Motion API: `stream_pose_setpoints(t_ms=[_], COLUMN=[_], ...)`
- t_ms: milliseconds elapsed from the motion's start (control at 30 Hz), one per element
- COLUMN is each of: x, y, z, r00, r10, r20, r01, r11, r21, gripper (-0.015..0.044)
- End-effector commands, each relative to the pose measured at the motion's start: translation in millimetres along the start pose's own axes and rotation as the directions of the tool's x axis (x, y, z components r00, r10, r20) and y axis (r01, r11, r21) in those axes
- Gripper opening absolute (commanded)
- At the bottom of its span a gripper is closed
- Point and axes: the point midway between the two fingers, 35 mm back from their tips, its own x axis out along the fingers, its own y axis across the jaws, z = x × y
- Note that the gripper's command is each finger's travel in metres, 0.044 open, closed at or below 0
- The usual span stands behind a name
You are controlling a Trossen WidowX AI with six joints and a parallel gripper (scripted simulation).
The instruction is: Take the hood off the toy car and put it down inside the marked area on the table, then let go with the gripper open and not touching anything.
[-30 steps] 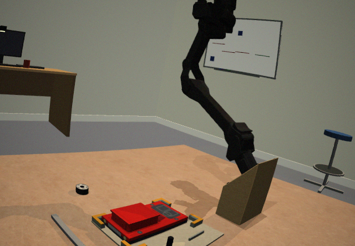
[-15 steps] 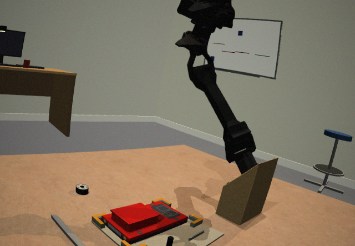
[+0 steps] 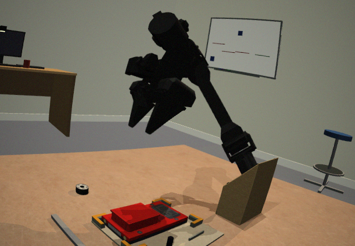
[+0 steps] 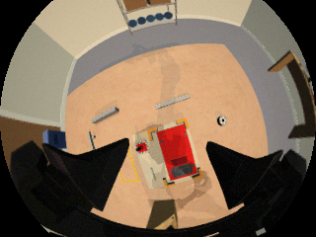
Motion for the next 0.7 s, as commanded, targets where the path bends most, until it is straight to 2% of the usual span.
stream_pose_setpoints(t_ms=[0,133,233,667], x=[56,105,126,130], y=[-10,-28,-39,-39], z=[-23,-51,-67,-69], r00=[0.984,0.94,0.909,0.907], r10=[-0.061,-0.108,-0.124,-0.125], r20=[-0.165,-0.324,-0.397,-0.402], r01=[0.035,0.011,-0.021,-0.023], r11=[0.987,0.957,0.94,0.938], r21=[-0.158,-0.289,-0.341,-0.345], gripper=[0.044,0.044,0.044,0.044])
